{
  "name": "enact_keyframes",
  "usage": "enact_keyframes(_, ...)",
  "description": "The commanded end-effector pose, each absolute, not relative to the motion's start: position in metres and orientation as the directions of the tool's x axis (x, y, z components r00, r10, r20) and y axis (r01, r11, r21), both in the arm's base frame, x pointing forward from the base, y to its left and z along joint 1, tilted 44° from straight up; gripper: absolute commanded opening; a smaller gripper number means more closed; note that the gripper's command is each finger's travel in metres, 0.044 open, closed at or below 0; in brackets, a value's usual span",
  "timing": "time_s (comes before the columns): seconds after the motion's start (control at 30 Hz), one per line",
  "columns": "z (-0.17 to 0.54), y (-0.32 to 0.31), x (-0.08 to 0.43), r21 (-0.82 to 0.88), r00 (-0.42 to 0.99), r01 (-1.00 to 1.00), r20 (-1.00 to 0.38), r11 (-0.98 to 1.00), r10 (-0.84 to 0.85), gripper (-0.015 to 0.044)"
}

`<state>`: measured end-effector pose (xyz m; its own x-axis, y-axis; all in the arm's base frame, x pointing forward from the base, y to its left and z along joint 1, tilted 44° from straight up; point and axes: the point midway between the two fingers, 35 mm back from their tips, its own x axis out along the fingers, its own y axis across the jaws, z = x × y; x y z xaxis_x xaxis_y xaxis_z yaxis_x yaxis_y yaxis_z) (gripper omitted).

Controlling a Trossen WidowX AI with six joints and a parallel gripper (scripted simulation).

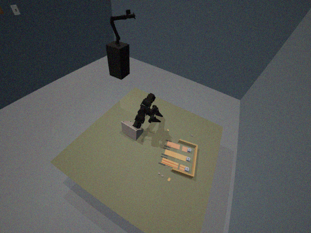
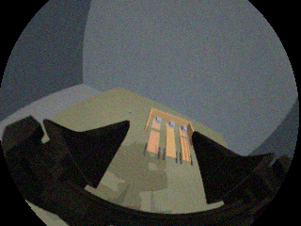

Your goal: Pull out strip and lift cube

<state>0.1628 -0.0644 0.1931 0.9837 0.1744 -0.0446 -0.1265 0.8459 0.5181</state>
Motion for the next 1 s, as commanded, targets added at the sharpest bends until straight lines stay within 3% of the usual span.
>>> enact_keyframes(0.0,0.192,-0.065,0.163,0.518,0.983,-0.129,-0.049,0.846,0.179,0.0400)
enact_keyframes(0.23,0.148,-0.077,0.185,0.542,0.911,-0.168,-0.235,0.824,0.340,0.0400)
enact_keyframes(0.47,0.102,-0.102,0.234,0.619,0.852,-0.057,-0.379,0.784,0.362,0.0400)
enact_keyframes(0.97,0.086,-0.109,0.295,0.687,0.872,0.054,-0.386,0.724,0.301,0.0400)
